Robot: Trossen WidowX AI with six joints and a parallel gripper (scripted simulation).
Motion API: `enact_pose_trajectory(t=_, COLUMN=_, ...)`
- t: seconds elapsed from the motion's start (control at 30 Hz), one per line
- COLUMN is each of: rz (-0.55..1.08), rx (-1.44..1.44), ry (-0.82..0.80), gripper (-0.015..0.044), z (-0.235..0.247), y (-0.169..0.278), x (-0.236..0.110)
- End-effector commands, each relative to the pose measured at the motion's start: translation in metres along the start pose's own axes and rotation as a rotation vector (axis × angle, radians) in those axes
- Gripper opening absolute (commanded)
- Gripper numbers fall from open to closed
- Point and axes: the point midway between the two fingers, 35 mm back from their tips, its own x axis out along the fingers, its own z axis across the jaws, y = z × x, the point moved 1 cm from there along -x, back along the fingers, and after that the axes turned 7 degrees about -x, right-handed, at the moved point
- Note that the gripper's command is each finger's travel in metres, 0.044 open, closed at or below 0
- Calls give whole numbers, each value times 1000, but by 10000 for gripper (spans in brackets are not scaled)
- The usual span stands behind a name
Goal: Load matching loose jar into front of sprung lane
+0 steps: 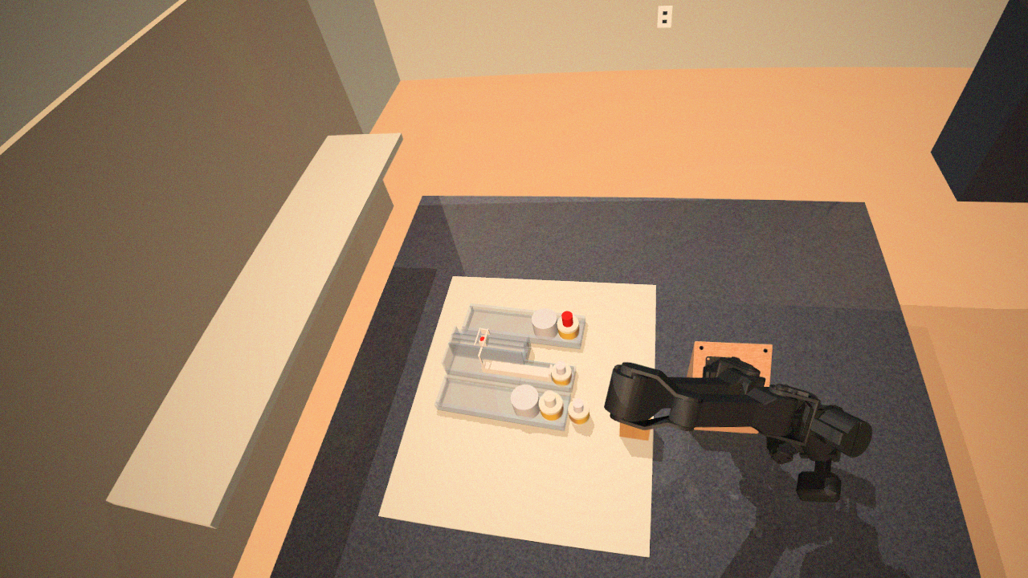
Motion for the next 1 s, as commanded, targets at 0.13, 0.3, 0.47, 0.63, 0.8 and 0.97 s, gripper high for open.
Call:
enact_pose_trajectory(t=0.13, rz=-56, rx=-51, ry=-8, gripper=440, z=16, y=-5, x=7)
enact_pose_trajectory(t=0.3, rz=-190, rx=-170, ry=-10, gripper=440, z=54, y=-23, x=23)
enact_pose_trajectory(t=0.47, rz=-324, rx=-284, ry=14, gripper=440, z=92, y=-52, x=34)
enact_pose_trajectory(t=0.63, rz=-450, rx=-386, ry=57, gripper=440, z=131, y=-88, x=38)
enact_pose_trajectory(t=0.8, rz=-555, rx=-469, ry=109, gripper=440, z=164, y=-125, x=33)
enact_pose_trajectory(t=0.97, rz=-651, rx=-542, ry=179, gripper=440, z=193, y=-168, x=19)
